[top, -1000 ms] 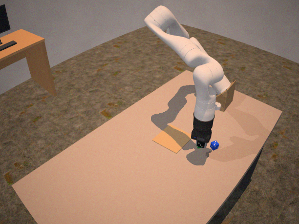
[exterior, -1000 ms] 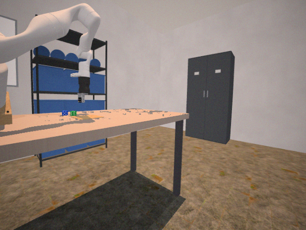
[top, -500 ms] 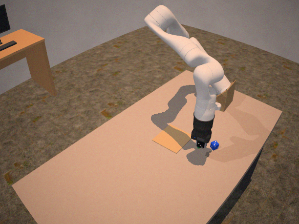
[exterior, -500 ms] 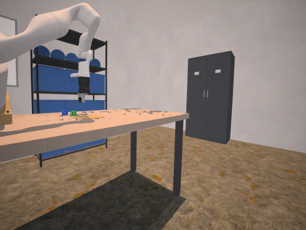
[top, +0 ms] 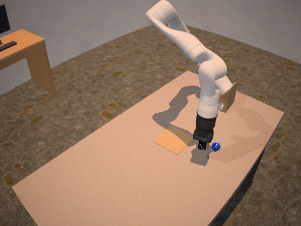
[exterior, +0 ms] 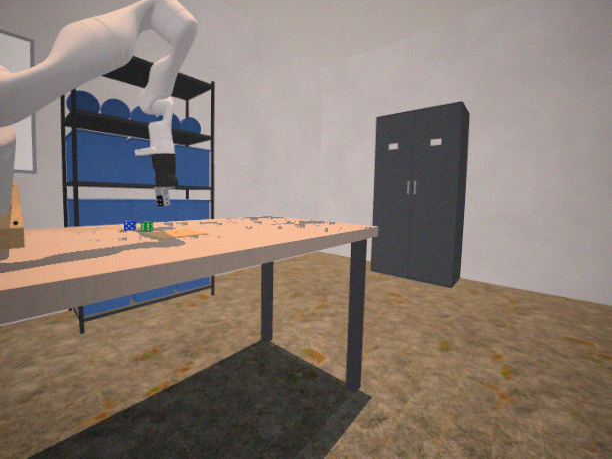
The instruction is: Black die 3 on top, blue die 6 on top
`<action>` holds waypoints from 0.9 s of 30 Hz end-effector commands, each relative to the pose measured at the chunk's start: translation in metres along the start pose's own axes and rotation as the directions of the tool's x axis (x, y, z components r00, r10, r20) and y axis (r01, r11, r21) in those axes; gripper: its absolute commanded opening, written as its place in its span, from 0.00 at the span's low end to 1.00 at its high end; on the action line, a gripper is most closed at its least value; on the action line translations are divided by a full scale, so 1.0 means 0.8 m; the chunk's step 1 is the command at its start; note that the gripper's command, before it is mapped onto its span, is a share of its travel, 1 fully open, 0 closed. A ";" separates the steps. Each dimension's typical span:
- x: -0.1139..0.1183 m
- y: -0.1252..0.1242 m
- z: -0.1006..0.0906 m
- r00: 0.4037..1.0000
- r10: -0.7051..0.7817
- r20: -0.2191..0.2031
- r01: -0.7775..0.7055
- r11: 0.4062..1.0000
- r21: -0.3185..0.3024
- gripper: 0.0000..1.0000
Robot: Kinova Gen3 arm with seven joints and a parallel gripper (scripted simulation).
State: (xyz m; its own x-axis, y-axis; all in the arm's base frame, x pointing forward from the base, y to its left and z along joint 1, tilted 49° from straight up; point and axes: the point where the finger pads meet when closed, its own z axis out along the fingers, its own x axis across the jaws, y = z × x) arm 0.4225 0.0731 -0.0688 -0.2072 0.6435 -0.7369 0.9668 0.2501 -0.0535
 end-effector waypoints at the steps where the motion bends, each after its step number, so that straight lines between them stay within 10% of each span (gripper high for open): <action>1: -0.001 0.000 -0.006 1.000 -0.004 0.002 0.004 0.999 -0.039 0.57; 27: -0.002 0.000 -0.006 1.000 -0.011 0.002 0.010 0.905 -0.426 0.57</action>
State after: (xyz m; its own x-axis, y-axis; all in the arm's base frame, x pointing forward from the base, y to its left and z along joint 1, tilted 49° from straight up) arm 0.4277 0.0758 -0.0652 -0.2025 0.6528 -0.7299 0.8254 0.5148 0.2315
